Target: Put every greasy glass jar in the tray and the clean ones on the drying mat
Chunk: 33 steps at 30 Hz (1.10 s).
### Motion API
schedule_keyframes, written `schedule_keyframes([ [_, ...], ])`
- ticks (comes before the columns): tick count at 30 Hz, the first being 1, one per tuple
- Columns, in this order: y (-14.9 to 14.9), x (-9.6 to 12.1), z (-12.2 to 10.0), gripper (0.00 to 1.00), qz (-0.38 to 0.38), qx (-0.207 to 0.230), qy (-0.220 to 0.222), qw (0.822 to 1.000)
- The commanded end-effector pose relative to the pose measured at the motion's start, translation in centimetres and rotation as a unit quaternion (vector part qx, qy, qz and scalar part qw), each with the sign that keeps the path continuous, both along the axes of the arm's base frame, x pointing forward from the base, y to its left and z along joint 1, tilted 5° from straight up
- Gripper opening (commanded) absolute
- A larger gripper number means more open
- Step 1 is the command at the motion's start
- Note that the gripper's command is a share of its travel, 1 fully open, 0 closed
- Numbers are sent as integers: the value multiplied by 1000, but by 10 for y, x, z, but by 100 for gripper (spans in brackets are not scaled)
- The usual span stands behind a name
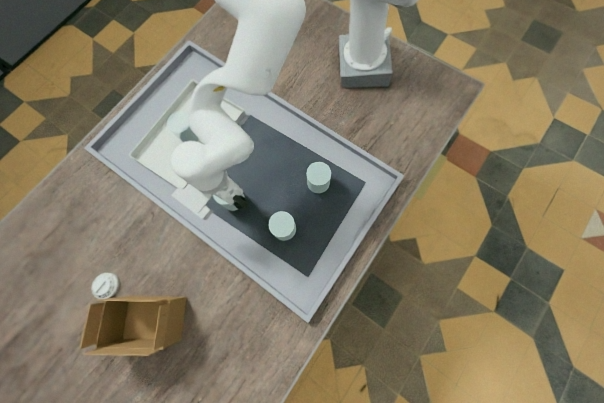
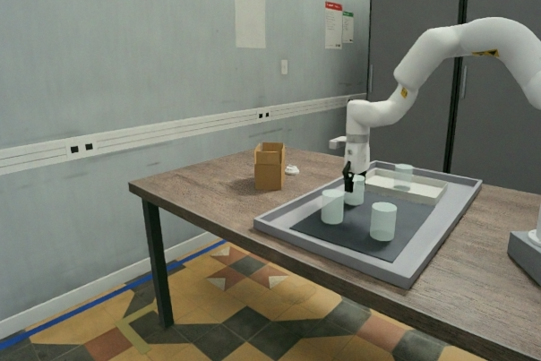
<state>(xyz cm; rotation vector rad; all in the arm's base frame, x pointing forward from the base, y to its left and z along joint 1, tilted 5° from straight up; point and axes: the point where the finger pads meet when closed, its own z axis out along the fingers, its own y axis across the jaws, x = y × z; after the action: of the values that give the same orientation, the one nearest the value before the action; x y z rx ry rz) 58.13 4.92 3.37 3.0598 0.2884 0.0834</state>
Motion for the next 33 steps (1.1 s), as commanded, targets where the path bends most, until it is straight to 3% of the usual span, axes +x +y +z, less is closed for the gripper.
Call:
schedule_keyframes([
  [1, 0, 1, 2, 92, 0, 0, -2, 1000],
  [33, 0, 1, 2, 86, 0, 0, -2, 1000],
])
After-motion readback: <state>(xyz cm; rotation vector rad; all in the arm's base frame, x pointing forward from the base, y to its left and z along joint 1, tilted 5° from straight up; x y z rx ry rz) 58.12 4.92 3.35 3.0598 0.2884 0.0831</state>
